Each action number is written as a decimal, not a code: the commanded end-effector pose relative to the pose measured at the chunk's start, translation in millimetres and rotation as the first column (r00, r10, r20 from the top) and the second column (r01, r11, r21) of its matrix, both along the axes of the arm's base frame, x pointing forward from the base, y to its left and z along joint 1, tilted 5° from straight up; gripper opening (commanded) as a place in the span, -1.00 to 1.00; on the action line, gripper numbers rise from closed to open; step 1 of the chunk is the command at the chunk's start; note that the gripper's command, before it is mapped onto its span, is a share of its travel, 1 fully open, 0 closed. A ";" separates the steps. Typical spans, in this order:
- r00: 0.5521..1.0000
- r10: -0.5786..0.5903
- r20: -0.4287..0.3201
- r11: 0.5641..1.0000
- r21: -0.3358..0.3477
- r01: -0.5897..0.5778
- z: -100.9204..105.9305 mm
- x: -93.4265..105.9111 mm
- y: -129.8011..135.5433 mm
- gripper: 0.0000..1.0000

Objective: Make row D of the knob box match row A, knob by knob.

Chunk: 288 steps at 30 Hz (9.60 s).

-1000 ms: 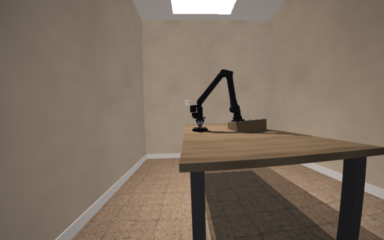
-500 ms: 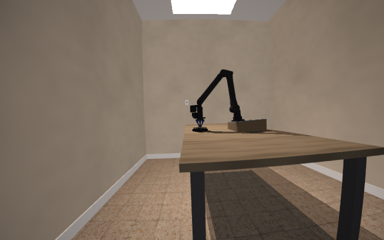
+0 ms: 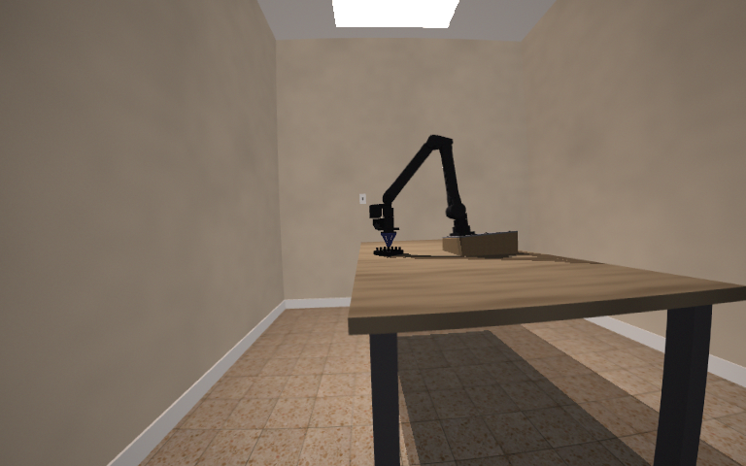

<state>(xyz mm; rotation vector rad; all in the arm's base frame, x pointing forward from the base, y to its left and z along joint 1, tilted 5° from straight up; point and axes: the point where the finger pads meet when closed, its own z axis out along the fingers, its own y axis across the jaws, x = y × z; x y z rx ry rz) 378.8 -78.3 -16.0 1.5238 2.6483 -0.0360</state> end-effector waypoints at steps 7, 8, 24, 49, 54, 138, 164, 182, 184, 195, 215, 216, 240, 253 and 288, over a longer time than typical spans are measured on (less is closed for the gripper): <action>1.000 -0.004 -0.004 1.000 0.003 0.004 -7.1 -1.8 0.3 -0.83; 1.000 -0.004 -0.004 1.000 0.003 0.004 -7.1 -1.8 0.3 -0.83; 1.000 -0.004 -0.004 1.000 0.003 0.004 -7.1 -1.8 0.3 -0.83; 0.995 0.102 -0.010 0.995 -0.003 -0.102 -7.1 -1.7 0.4 -0.83; 0.986 0.167 -0.015 0.986 -0.007 -0.167 -7.1 -1.7 0.4 -0.83; -0.007 0.993 -0.120 -0.006 0.003 -1.000 -7.1 -0.9 4.0 -0.83; -0.007 0.993 -0.121 -0.007 0.004 -1.000 -7.1 -1.4 1.7 -0.62; -0.006 0.993 -0.121 -0.005 0.006 -1.000 -7.0 -2.0 1.4 -0.62; -0.007 0.993 -0.119 -0.005 0.019 -1.000 -6.1 -5.3 2.3 -0.62; 0.008 0.991 -0.130 0.001 -0.053 -0.999 41.2 19.1 1.0 -0.62; 0.011 0.993 -0.121 0.011 -0.002 -1.000 39.8 4.7 4.0 -0.62; 0.011 0.993 -0.121 0.011 -0.002 -1.000 39.8 4.7 4.0 -0.62; 0.011 0.993 -0.121 0.011 -0.002 -1.000 39.8 4.7 4.0 -0.62; 0.012 0.992 -0.122 0.011 -0.008 -1.000 42.3 6.2 3.8 1.00; 0.016 0.992 -0.128 0.010 -0.044 -0.999 179.2 7.4 10.6 1.00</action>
